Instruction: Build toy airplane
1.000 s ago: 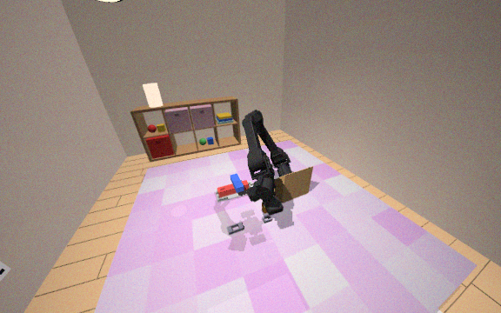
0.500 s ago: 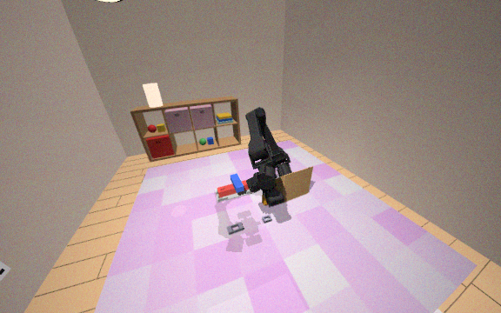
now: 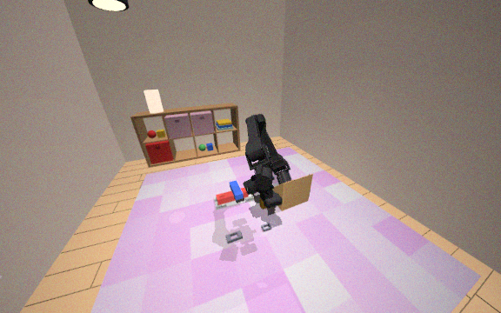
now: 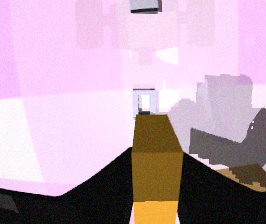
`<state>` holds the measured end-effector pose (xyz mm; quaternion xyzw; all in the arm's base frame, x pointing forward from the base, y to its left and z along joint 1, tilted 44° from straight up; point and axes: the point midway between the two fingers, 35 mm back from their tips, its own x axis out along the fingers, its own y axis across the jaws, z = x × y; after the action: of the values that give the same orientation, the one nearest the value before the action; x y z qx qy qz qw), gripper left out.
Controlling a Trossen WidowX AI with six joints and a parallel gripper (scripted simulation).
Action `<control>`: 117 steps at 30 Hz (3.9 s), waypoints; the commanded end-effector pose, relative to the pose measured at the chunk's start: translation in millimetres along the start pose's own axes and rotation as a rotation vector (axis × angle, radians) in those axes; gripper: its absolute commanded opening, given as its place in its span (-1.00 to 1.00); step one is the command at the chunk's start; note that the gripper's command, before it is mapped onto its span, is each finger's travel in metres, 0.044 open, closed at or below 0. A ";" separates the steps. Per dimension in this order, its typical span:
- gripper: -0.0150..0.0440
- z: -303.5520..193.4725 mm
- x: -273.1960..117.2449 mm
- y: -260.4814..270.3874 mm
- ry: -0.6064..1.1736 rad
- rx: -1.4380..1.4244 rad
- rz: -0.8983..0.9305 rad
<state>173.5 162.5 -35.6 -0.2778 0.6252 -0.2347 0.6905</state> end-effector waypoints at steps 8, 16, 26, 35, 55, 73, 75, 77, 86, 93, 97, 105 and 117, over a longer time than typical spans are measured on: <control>-0.49 22.8 -1.1 -14.1 0.002 0.014 0.023; -0.49 37.9 0.2 -25.0 0.005 0.020 0.037; -0.49 58.1 1.8 -39.9 0.004 0.013 0.053; -0.49 75.0 4.6 -56.3 0.002 0.011 0.061; -0.49 108.0 12.9 -96.8 -0.006 0.006 0.072; -0.49 131.3 21.9 -135.2 -0.015 0.004 0.080; -0.49 133.8 23.0 -140.4 -0.016 0.001 0.076; -0.49 136.1 24.1 -145.8 -0.018 -0.001 0.073; -0.49 145.6 29.5 -170.6 -0.022 -0.014 0.053; -0.49 151.5 33.8 -190.9 -0.022 -0.023 0.035; -0.49 154.2 36.3 -202.8 -0.022 -0.028 0.024; -0.49 158.2 41.1 -226.5 -0.019 -0.038 0.000; -0.27 160.0 45.3 -248.5 -0.013 -0.048 -0.022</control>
<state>341.2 -35.8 106.8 -0.2999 0.6263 -0.2263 0.6831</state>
